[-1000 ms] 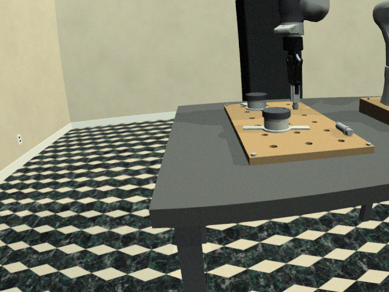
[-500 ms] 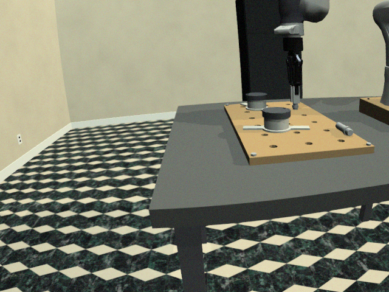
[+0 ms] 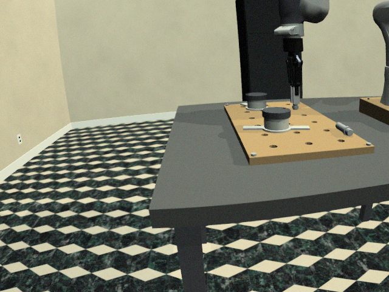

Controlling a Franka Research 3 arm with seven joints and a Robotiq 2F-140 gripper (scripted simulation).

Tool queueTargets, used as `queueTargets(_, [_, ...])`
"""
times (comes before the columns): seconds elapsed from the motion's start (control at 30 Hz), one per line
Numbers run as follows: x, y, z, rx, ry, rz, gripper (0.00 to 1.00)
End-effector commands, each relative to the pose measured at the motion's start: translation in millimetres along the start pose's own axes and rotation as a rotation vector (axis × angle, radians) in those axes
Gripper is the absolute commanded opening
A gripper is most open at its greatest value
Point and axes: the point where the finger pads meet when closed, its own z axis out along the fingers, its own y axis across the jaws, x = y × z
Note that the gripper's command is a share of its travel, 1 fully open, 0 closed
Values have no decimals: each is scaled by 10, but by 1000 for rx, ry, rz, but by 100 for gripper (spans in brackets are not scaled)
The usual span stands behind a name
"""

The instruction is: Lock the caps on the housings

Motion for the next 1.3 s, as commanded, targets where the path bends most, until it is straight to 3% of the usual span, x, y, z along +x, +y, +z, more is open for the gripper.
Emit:
queueTargets(0.0, [32,3,-6,-1,8,-5,10])
queueTargets(1.27, [32,3,45,-1,8,-5,10])
